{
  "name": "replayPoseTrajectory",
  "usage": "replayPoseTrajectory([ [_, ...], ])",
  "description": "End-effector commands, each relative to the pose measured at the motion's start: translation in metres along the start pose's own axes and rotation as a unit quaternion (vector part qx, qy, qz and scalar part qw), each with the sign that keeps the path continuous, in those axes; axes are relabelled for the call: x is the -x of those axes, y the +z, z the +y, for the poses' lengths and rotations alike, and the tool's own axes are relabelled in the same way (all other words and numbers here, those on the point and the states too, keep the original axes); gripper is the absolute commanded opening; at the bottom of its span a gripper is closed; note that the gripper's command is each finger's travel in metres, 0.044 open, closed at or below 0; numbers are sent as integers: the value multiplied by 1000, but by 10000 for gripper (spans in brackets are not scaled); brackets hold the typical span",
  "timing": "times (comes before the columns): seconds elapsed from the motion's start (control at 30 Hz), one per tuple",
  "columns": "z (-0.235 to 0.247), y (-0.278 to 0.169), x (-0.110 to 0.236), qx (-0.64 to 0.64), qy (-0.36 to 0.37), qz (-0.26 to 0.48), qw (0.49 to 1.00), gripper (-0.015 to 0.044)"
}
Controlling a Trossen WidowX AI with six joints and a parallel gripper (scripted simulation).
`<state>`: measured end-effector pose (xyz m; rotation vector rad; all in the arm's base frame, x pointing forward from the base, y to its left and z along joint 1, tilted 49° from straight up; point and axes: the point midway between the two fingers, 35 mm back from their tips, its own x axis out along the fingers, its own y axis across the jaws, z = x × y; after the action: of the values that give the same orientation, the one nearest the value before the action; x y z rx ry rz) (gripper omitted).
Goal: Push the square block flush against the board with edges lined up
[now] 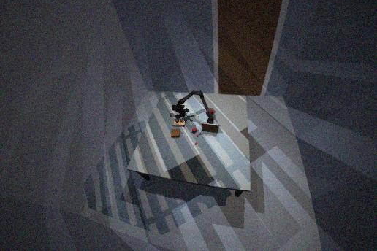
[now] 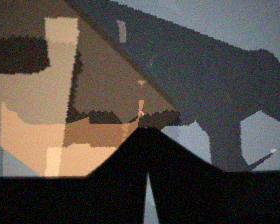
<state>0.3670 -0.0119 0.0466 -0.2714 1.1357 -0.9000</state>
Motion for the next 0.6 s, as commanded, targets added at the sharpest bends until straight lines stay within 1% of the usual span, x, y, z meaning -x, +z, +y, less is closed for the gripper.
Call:
replayPoseTrajectory([
  [0.0, 3, 14, -2, -72, -4, 2, 997, 0],
  [0.27, 6, 37, -3, -204, -4, 1, 979, 0],
  [0.57, 8, 63, -4, -348, -5, -1, 938, 0],
])
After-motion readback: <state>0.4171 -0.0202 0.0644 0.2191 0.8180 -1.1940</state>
